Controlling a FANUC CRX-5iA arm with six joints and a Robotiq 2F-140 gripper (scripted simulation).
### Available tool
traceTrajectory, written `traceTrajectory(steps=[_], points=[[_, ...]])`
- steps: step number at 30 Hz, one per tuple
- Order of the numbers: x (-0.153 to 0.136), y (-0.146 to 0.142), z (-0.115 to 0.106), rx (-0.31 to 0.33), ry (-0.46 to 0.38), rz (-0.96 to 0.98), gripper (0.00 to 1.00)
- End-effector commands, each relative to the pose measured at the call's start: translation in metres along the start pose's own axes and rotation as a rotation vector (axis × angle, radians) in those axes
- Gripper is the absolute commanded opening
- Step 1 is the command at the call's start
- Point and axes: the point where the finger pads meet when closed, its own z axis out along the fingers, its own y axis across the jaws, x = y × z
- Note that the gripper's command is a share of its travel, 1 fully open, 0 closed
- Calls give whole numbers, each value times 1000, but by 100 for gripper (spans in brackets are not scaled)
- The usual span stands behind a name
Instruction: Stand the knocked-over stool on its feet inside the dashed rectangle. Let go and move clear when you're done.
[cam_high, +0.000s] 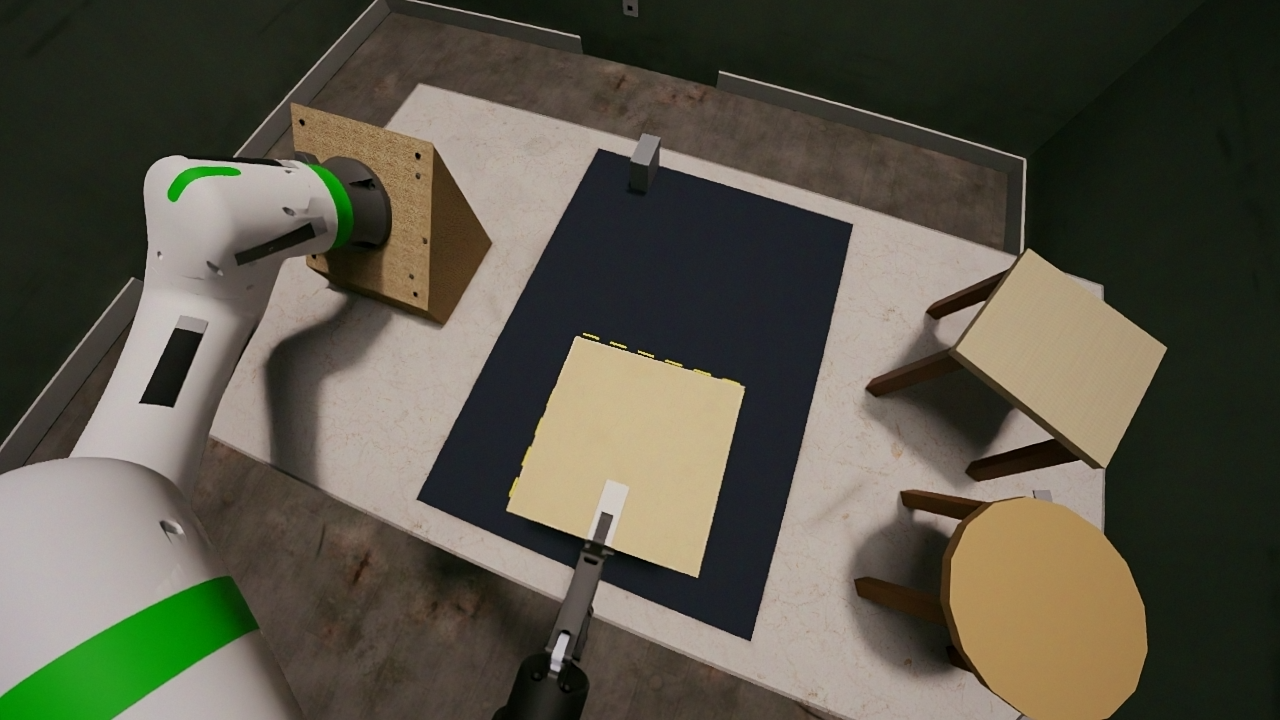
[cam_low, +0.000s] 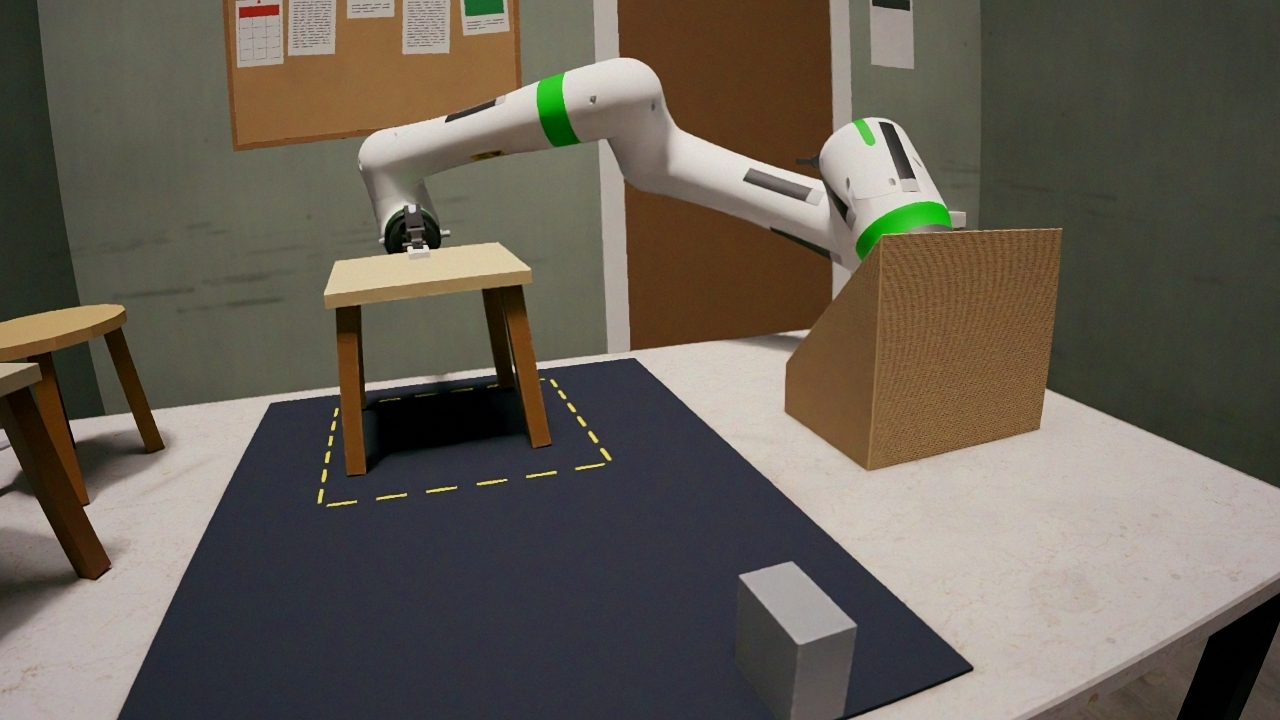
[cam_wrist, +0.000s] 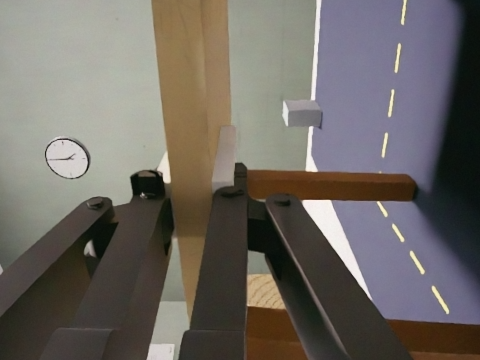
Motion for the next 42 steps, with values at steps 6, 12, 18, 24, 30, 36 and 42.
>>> traceTrajectory(steps=[6, 12, 18, 24, 30, 36, 42], points=[[0, -1, 0, -1, 0, -2, 10], [0, -1, 0, -1, 0, -2, 10], [0, -1, 0, -1, 0, -2, 10], [0, -1, 0, -1, 0, -2, 33], [0, -1, 0, -1, 0, -2, 33], [0, -1, 0, -1, 0, -2, 33], [0, -1, 0, -1, 0, -2, 33]])
